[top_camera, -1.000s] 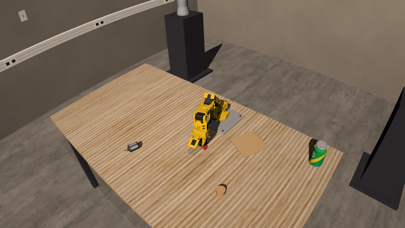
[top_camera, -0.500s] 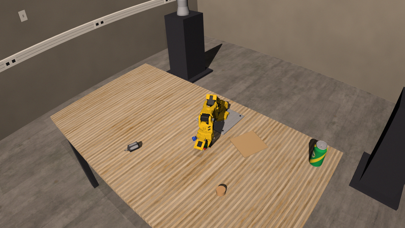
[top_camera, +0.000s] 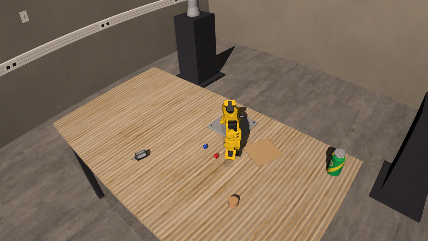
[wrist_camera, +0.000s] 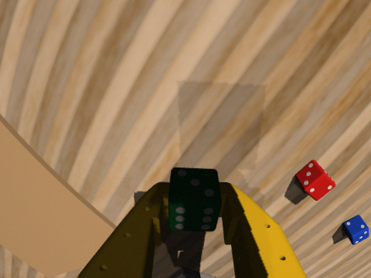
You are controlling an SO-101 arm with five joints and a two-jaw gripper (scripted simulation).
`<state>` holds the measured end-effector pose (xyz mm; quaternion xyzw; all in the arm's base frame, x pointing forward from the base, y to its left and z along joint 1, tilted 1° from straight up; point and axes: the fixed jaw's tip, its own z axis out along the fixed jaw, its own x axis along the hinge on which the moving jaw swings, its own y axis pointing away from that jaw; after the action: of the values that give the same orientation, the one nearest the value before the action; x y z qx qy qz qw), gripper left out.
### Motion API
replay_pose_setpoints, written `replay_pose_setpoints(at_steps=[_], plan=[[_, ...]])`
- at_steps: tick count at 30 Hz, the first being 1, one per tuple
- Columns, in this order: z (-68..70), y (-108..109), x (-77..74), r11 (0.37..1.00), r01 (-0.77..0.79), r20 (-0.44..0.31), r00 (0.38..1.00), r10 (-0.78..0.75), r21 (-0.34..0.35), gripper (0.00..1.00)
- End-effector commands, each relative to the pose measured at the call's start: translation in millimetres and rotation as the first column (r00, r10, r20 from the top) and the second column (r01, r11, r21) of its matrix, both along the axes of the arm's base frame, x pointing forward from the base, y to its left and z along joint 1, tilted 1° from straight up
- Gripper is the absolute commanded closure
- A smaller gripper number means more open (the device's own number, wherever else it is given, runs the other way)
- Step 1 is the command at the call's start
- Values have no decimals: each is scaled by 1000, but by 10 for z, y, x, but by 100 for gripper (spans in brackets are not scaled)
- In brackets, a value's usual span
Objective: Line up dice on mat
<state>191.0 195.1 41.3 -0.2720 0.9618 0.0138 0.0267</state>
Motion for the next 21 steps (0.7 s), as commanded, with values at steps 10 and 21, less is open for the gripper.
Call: replay_pose_setpoints(at_steps=[10, 21], plan=[[-38, 352, -353, 983, -183, 6, 983, 183, 6, 100], [-37, 440, -469, 972, -234, 10, 972, 234, 10, 100]])
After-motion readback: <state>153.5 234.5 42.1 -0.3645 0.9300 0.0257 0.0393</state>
